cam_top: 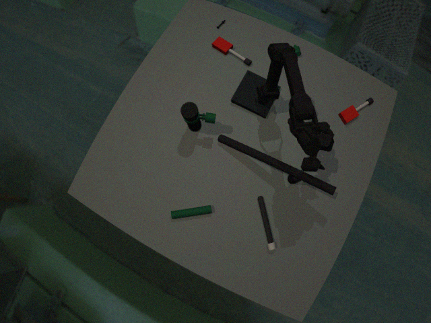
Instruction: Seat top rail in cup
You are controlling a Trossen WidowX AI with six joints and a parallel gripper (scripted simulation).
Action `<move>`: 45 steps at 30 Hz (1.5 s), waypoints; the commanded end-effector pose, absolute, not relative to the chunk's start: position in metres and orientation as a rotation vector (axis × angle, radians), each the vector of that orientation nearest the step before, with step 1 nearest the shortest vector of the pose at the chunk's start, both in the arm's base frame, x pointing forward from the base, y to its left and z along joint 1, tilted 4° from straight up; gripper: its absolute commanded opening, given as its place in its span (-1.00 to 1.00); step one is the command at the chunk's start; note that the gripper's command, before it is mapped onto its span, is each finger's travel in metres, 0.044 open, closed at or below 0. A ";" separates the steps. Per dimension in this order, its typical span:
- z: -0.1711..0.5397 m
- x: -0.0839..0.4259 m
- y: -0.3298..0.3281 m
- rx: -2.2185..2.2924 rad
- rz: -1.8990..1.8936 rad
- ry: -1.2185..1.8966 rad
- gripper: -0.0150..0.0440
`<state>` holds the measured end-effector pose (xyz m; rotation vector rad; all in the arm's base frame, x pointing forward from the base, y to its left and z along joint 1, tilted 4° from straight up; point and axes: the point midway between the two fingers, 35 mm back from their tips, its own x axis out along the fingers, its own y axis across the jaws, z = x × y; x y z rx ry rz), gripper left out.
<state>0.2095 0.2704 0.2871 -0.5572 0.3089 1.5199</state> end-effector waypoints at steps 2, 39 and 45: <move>0.272 0.254 0.193 -0.414 1.109 0.619 1.00; 0.226 0.241 -0.084 -0.739 0.615 0.991 1.00; 0.218 0.226 -0.119 -0.968 0.784 0.891 1.00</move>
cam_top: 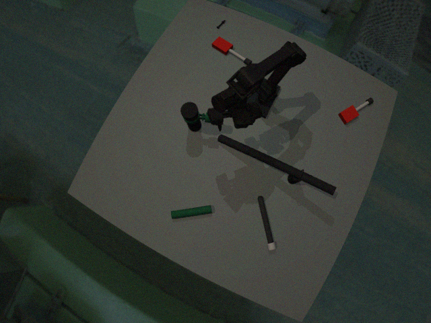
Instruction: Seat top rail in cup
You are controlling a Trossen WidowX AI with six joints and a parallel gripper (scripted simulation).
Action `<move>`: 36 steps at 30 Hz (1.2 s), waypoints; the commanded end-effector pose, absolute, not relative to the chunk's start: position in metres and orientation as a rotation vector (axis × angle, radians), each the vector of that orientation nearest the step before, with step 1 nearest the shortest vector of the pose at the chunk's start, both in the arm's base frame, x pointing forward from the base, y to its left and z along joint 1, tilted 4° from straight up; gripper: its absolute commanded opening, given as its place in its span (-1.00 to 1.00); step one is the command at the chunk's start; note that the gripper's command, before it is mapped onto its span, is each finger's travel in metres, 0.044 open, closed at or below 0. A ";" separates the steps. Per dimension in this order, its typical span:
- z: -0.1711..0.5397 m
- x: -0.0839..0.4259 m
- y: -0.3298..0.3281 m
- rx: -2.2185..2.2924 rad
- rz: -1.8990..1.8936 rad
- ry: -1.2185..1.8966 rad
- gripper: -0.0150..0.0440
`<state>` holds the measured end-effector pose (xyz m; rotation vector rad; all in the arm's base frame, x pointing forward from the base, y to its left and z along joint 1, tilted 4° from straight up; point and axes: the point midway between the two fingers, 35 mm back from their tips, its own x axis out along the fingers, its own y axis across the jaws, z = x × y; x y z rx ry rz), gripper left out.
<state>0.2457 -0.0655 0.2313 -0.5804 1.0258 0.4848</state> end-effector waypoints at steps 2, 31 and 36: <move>0.217 0.221 -0.130 -1.004 0.808 0.865 1.00; 0.211 0.196 -0.169 -1.514 1.053 0.576 1.00; 0.210 0.196 -0.169 -1.514 1.053 0.576 1.00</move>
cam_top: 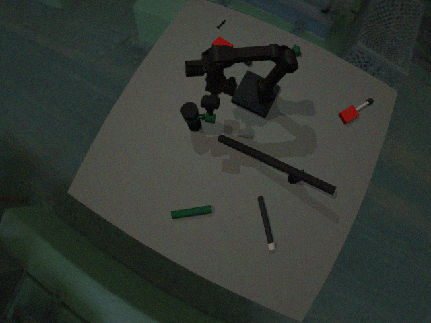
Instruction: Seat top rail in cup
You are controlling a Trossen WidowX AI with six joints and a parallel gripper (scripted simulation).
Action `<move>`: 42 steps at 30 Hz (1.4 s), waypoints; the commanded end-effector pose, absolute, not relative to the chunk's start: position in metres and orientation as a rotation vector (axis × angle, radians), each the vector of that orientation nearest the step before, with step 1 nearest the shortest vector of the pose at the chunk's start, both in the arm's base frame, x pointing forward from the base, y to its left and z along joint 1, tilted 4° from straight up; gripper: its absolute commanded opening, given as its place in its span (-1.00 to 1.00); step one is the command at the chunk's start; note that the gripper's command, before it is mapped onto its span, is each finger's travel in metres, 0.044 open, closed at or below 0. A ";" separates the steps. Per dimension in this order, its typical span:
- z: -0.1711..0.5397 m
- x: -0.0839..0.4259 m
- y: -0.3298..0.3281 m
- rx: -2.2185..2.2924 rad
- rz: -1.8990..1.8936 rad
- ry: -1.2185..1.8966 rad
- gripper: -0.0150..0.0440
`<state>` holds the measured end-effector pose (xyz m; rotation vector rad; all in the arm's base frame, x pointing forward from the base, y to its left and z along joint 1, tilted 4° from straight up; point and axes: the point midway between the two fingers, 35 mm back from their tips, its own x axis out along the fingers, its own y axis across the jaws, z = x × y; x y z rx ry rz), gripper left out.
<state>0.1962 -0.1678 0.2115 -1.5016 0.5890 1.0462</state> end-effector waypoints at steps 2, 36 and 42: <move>0.202 0.196 -0.169 -1.514 1.053 0.576 1.00; 0.133 0.215 -0.161 -1.515 1.053 0.575 1.00; 0.124 0.220 -0.159 -1.515 1.052 0.575 1.00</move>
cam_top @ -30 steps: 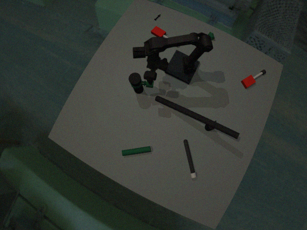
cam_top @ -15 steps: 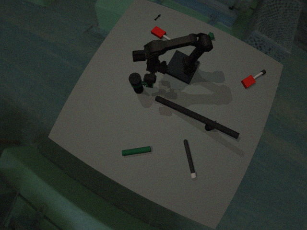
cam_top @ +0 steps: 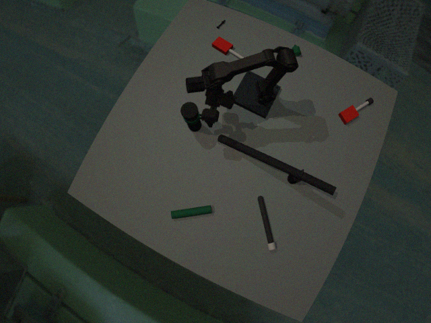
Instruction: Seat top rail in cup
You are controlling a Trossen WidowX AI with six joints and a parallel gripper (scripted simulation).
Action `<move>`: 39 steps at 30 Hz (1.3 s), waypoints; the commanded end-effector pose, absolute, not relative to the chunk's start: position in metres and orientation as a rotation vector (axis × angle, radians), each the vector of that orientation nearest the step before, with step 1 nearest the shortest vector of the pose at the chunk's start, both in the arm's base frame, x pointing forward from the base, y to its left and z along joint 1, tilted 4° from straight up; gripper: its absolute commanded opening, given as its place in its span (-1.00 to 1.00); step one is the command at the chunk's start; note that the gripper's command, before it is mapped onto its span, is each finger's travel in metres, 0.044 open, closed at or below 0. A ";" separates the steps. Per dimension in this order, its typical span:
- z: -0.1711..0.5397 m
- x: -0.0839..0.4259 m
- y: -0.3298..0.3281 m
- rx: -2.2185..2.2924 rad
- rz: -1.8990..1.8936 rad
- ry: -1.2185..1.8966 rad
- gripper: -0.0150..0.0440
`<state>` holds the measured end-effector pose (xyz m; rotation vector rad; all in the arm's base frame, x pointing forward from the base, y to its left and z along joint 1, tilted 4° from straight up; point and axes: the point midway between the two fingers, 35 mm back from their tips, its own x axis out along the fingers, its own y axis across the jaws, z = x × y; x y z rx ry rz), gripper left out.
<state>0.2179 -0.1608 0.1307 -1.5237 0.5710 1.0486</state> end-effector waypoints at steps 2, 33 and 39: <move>0.122 0.221 -0.158 -1.515 1.052 0.574 1.00; 0.106 0.231 -0.152 -1.508 1.039 0.583 -0.40; 0.106 0.234 -0.151 -1.490 1.010 0.612 -0.49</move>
